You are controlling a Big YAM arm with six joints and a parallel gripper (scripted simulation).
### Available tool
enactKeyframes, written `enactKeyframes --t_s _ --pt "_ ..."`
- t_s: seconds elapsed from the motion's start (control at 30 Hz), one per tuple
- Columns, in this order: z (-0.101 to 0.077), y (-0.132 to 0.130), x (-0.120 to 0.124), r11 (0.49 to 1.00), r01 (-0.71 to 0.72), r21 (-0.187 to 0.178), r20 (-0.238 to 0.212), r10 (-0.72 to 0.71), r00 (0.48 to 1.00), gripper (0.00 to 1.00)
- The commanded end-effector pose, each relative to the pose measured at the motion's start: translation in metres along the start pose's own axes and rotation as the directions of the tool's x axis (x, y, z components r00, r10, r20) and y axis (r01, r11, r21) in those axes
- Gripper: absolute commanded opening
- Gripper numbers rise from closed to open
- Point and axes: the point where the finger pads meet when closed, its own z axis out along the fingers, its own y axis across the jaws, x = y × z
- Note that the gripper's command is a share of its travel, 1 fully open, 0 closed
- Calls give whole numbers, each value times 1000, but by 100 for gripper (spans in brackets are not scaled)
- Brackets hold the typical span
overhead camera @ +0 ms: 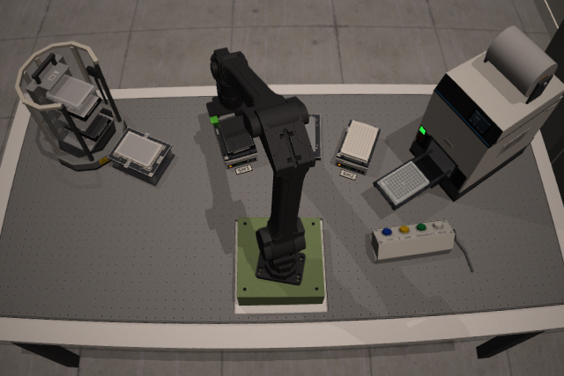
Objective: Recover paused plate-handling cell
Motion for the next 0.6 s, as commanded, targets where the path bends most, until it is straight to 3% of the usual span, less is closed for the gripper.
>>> enactKeyframes --t_s 0.0,0.17,0.2,0.37,0.47,0.57 --pt "22 0 2 1000 16 0 -19 -16 1000 100" --pt "22 0 2 1000 16 0 -19 -16 1000 100" --pt "5 0 -9 1000 6 0 15 -6 1000 100" --pt "5 0 -9 1000 6 0 15 -6 1000 100" --pt "24 -2 2 1000 13 0 -16 -13 1000 100" --pt "30 -3 3 1000 11 0 -19 -11 1000 100"
